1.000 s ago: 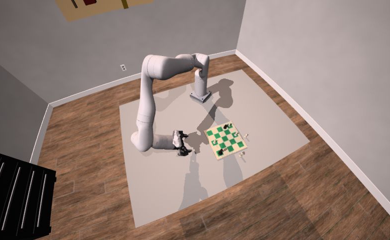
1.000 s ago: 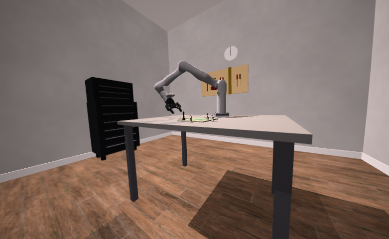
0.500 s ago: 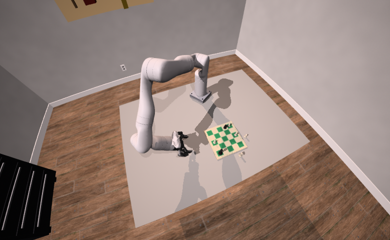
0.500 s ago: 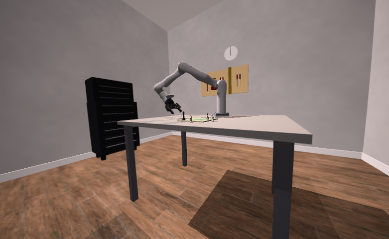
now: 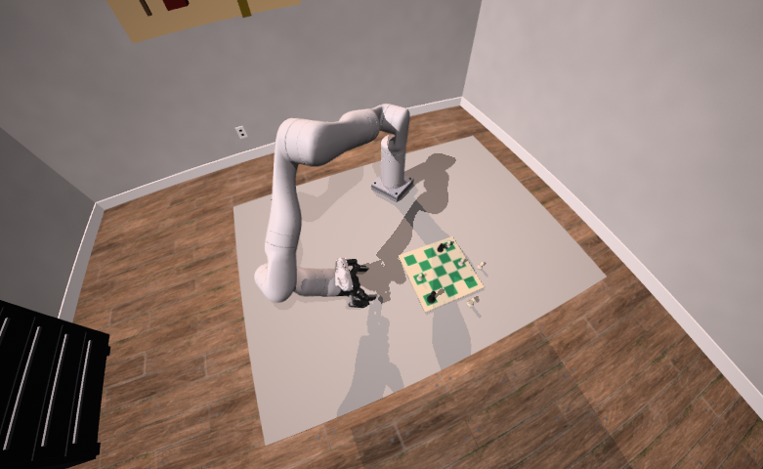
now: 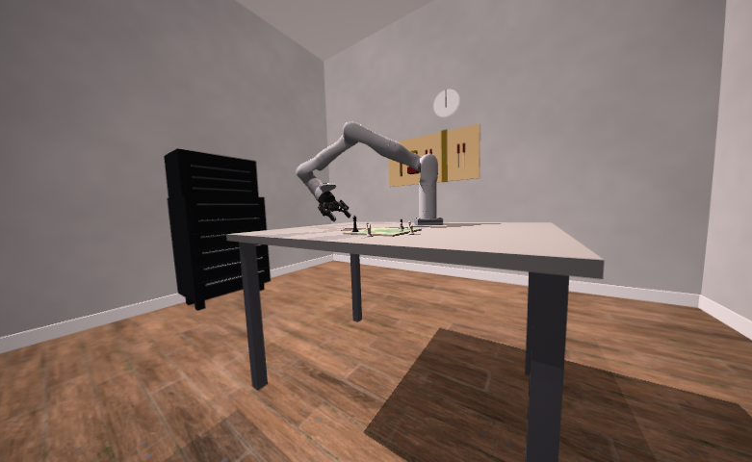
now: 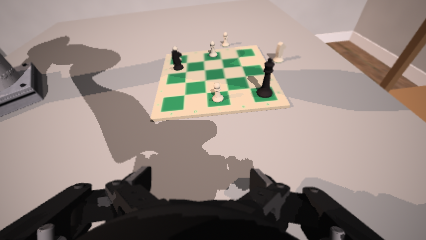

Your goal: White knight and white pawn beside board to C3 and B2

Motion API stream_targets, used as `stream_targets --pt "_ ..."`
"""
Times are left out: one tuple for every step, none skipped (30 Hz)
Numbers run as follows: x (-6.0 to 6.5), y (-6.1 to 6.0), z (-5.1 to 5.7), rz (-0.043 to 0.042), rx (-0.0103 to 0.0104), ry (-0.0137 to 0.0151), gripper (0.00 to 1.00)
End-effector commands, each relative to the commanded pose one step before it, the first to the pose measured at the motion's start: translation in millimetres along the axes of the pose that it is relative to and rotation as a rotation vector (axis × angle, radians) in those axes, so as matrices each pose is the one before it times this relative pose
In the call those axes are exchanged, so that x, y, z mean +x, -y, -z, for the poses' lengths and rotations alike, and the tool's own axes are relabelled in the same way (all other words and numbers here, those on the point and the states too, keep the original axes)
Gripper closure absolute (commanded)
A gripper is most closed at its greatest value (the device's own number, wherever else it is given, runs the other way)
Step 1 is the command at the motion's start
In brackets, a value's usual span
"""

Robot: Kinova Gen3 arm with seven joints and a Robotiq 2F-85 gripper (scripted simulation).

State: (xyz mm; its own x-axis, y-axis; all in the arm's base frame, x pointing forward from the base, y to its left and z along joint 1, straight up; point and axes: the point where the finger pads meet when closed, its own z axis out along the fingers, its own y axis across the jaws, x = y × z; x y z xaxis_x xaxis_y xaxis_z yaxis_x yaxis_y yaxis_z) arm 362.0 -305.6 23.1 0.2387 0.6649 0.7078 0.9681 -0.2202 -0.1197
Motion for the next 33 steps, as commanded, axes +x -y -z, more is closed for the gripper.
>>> stream_targets --pt "-0.57 -2.21 -0.40 0.01109 0.00052 -0.01126 0.00" --pt "0.00 0.00 0.00 0.00000 0.00000 0.00000 0.00" --pt "0.00 0.00 0.00 0.00000 0.00000 0.00000 0.00" --pt "0.00 0.00 0.00 0.00000 0.00000 0.00000 0.00" --pt "0.00 0.00 0.00 0.00000 0.00000 0.00000 0.00" --pt "0.00 0.00 0.00 0.00000 0.00000 0.00000 0.00" --pt "0.00 0.00 0.00 0.00000 0.00000 0.00000 0.00" --pt "0.00 0.00 0.00 0.00000 0.00000 0.00000 0.00" --pt "0.00 0.00 0.00 0.00000 0.00000 0.00000 0.00" --pt "0.00 0.00 0.00 0.00000 0.00000 0.00000 0.00" --pt "-0.28 -1.91 -0.60 0.01056 0.00110 -0.01029 0.00" --pt "0.00 0.00 0.00 0.00000 0.00000 0.00000 0.00" --pt "0.00 0.00 0.00 0.00000 0.00000 0.00000 0.00" --pt "0.00 0.00 0.00 0.00000 0.00000 0.00000 0.00" --pt "0.00 0.00 0.00 0.00000 0.00000 0.00000 0.00" --pt "0.00 0.00 0.00 0.00000 0.00000 0.00000 0.00" --pt "-0.30 -1.73 -0.55 0.00983 0.00091 -0.00961 0.00" --pt "0.00 0.00 0.00 0.00000 0.00000 0.00000 0.00" --pt "0.00 0.00 0.00 0.00000 0.00000 0.00000 0.00" --pt "0.00 0.00 0.00 0.00000 0.00000 0.00000 0.00" --pt "0.00 0.00 0.00 0.00000 0.00000 0.00000 0.00" --pt "0.00 0.00 0.00 0.00000 0.00000 0.00000 0.00" --pt "-0.31 -1.56 -0.50 0.00910 0.00074 -0.00893 0.00" --pt "0.00 0.00 0.00 0.00000 0.00000 0.00000 0.00" --pt "0.00 0.00 0.00 0.00000 0.00000 0.00000 0.00" --pt "0.00 0.00 0.00 0.00000 0.00000 0.00000 0.00" --pt "0.00 0.00 0.00 0.00000 0.00000 0.00000 0.00" --pt "0.00 0.00 0.00 0.00000 0.00000 0.00000 0.00" --pt "-0.32 -1.40 -0.46 0.00839 0.00059 -0.00826 0.00" --pt "0.00 0.00 0.00 0.00000 0.00000 0.00000 0.00" --pt "0.00 0.00 0.00 0.00000 0.00000 0.00000 0.00" --pt "0.00 0.00 0.00 0.00000 0.00000 0.00000 0.00" --pt "0.00 0.00 0.00 0.00000 0.00000 0.00000 0.00"
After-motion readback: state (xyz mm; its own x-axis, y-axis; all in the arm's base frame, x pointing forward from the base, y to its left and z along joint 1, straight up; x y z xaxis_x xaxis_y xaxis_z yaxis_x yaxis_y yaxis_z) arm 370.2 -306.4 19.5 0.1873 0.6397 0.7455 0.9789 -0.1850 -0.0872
